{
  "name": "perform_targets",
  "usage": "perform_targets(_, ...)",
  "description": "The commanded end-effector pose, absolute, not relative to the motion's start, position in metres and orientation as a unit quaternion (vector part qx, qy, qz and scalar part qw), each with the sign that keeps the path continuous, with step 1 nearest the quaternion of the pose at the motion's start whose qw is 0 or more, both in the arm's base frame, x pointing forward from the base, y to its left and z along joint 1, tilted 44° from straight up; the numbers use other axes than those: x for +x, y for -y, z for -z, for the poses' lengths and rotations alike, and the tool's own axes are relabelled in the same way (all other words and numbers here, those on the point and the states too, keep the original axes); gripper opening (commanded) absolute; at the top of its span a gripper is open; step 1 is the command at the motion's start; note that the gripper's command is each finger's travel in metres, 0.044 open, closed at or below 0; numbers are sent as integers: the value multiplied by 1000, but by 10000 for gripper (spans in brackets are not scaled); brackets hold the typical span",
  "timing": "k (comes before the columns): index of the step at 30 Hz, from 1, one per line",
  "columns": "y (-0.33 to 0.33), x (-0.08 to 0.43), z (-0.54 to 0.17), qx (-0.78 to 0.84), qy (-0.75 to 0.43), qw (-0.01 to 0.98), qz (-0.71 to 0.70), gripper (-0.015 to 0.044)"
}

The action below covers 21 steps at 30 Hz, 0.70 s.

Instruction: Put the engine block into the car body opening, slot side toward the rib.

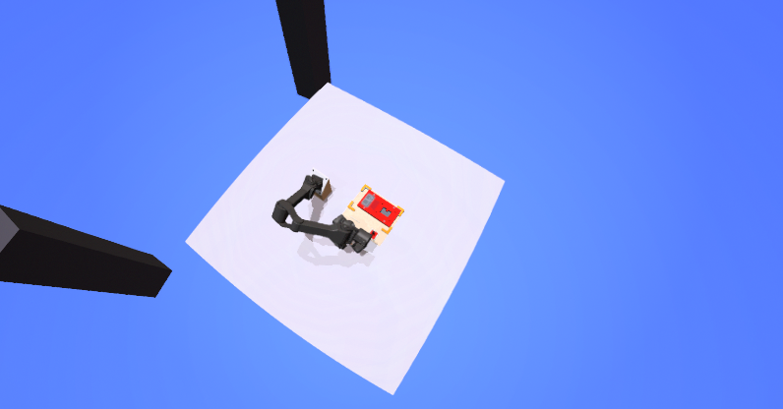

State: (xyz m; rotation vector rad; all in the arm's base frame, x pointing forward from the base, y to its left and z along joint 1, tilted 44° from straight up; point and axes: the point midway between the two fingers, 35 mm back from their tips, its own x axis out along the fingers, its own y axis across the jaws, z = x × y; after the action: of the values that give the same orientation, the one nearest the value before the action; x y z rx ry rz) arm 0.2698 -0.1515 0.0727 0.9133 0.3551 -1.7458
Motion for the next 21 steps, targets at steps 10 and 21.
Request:
perform_targets(10,169,269,-59,384,-145,545,731,440)
perform_targets(21,181,267,-46,384,-145,545,731,440)
